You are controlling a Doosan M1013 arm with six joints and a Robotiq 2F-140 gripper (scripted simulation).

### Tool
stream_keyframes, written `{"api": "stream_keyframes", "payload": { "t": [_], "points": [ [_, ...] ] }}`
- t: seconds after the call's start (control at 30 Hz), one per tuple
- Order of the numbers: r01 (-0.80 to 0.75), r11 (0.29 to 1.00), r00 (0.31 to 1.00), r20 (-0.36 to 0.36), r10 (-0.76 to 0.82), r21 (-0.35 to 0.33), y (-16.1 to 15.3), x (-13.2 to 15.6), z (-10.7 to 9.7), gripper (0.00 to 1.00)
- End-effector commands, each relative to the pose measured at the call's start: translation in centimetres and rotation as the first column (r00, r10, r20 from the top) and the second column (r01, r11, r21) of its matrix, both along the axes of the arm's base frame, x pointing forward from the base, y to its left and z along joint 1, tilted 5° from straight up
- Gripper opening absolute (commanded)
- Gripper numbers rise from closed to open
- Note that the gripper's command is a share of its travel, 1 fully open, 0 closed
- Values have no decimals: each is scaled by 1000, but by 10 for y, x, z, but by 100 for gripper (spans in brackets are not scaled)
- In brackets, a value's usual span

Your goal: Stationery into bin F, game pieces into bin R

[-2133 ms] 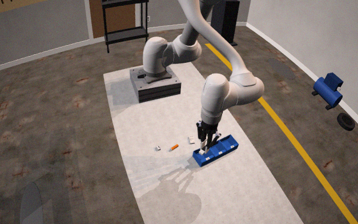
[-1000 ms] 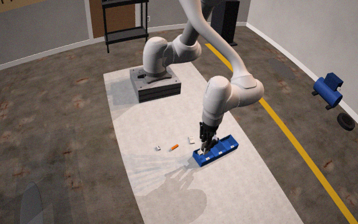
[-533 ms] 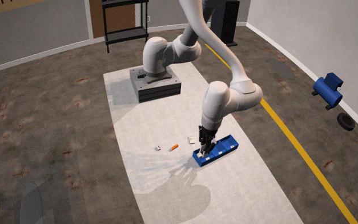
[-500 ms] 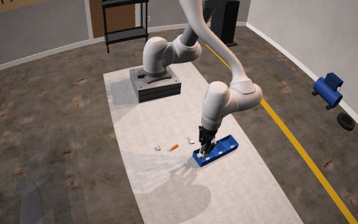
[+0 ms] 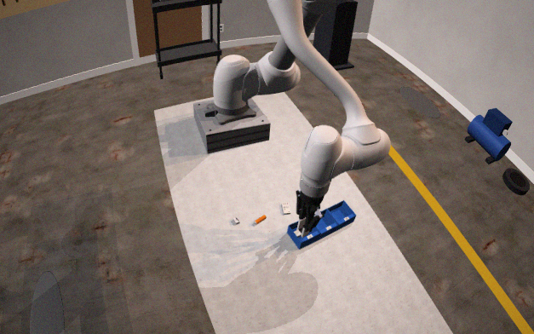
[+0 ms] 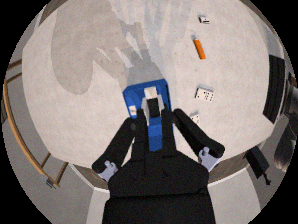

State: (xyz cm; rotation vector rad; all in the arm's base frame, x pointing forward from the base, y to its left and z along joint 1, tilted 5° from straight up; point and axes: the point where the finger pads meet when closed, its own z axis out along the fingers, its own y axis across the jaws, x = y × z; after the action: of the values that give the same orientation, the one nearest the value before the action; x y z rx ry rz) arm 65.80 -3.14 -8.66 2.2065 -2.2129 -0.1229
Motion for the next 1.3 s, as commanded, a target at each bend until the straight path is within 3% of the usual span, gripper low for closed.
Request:
{"api": "stream_keyframes", "payload": {
  "t": [0.0,0.07,0.1,0.67,1.27],
  "points": [
    [0,1000,1000,0,0,0,0,0,0,11],
    [0,1000,1000,0,0,0,0,0,0,11],
    [0,1000,1000,0,0,0,0,0,0,18],
    [0,1000,1000,0,0,0,0,0,0,18],
    [0,1000,1000,0,0,0,-1,1,21,18]
  ]
}}
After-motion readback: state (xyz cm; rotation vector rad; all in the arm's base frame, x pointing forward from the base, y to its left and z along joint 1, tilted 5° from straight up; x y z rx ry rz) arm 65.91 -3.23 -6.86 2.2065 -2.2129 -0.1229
